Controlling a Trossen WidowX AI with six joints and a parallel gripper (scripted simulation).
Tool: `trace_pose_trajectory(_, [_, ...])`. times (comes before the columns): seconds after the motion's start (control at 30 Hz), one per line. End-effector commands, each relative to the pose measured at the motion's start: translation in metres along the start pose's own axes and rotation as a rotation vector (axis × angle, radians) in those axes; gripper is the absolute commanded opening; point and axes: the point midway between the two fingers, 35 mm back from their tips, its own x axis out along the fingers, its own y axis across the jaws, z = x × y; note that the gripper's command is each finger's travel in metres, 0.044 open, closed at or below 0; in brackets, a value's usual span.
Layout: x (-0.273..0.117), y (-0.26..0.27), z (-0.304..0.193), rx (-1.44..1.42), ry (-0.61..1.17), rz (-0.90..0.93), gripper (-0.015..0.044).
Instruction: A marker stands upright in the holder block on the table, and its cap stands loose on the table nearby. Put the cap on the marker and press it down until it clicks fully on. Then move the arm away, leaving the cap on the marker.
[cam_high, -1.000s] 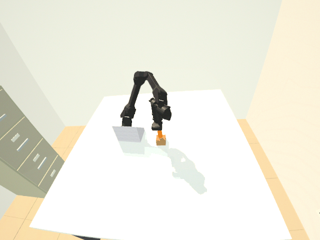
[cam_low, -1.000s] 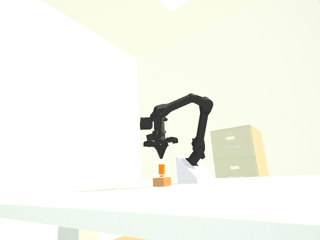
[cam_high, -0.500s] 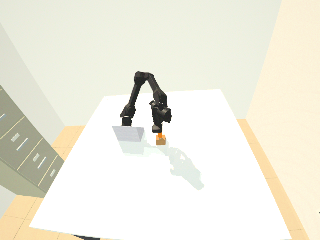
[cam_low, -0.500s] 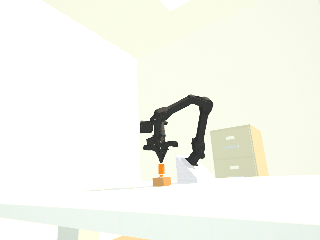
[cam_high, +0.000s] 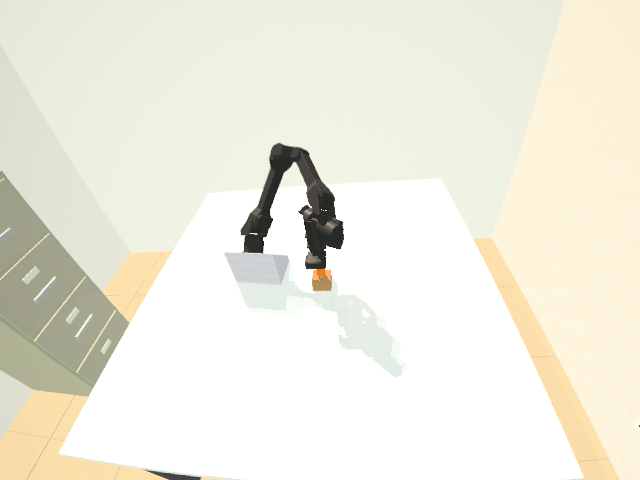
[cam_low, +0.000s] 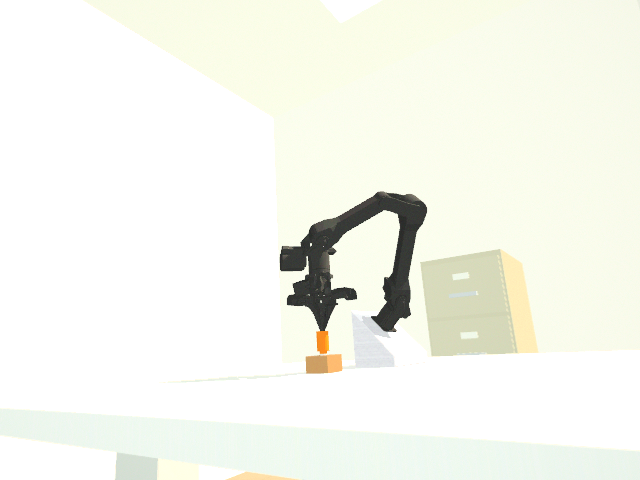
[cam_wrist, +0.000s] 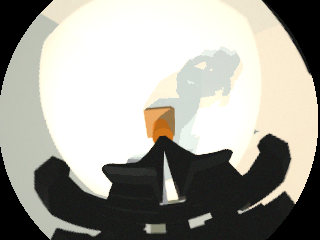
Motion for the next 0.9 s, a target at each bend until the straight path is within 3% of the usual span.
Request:
trace_pose_trajectory(0.0, [-0.001, 0.000, 0.000, -0.001, -0.001, -0.002, 0.0000])
trace_pose_trajectory(0.07, [-0.010, -0.001, 0.001, 0.000, -0.001, -0.004, 0.0000])
trace_pose_trajectory(0.27, [-0.088, -0.001, 0.000, 0.001, 0.001, -0.003, 0.0000])
trace_pose_trajectory(0.4, [-0.090, -0.001, 0.000, 0.001, 0.001, -0.003, 0.0000])
trace_pose_trajectory(0.87, [-0.090, -0.001, 0.000, 0.001, 0.001, -0.003, 0.0368])
